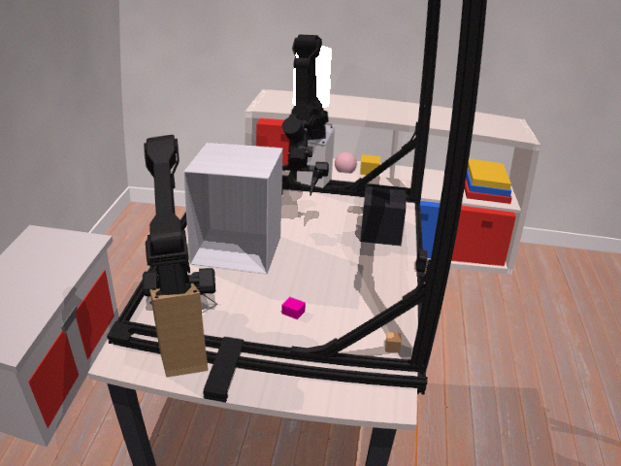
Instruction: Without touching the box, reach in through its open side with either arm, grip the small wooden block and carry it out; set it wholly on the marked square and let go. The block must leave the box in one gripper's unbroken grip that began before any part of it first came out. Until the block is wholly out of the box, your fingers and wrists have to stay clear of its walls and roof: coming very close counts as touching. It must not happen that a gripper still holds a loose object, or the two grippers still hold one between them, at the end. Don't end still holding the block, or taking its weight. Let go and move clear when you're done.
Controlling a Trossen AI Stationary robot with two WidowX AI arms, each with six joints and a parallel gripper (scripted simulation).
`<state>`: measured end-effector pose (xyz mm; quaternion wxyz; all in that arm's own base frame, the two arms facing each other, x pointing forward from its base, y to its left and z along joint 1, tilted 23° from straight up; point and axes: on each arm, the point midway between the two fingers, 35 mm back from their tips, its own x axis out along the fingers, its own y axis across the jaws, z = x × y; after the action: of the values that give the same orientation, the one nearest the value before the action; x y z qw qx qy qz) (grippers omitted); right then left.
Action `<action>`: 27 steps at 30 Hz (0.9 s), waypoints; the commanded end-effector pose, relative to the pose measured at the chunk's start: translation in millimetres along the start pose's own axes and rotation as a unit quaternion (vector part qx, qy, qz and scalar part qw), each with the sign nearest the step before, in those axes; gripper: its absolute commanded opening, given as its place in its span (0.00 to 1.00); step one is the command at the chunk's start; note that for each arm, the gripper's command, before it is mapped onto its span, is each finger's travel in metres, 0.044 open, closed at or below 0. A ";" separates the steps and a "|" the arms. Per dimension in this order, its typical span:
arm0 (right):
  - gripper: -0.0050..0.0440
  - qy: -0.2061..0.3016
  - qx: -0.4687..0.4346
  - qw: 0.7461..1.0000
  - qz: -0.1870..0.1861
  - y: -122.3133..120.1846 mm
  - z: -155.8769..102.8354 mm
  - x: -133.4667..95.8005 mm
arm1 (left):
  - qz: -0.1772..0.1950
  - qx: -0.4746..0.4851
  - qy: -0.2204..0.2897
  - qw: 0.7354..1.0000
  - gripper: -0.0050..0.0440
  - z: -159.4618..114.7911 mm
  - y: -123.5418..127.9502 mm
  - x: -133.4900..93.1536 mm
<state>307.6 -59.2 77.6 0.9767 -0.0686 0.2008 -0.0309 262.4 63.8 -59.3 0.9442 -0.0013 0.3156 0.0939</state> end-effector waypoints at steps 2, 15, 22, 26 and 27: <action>0.92 0.001 -0.002 1.000 0.002 0.6 -0.4 0.0 | 0.000 0.000 0.001 1.000 0.84 -0.3 0.0 -0.2; 0.92 0.001 -0.002 1.000 0.002 0.6 -0.4 0.0 | 0.000 0.000 0.001 1.000 0.92 -0.3 0.0 -0.2; 0.92 0.001 -0.002 1.000 0.002 0.6 -0.4 0.0 | 0.000 0.000 0.001 1.000 0.92 -0.3 0.0 -0.2; 0.92 0.001 -0.002 1.000 0.002 0.6 -0.4 0.0 | 0.000 0.000 0.001 1.000 0.92 0.1 -0.1 -0.2; 0.92 0.001 -0.002 1.000 0.002 0.6 -0.4 0.0 | 0.000 0.000 0.000 1.000 0.92 1.2 -0.1 -0.2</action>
<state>307.6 -59.2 77.5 0.9767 -0.0686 0.2008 -0.0309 262.4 63.7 -59.2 0.9442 -0.0014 0.3157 0.0937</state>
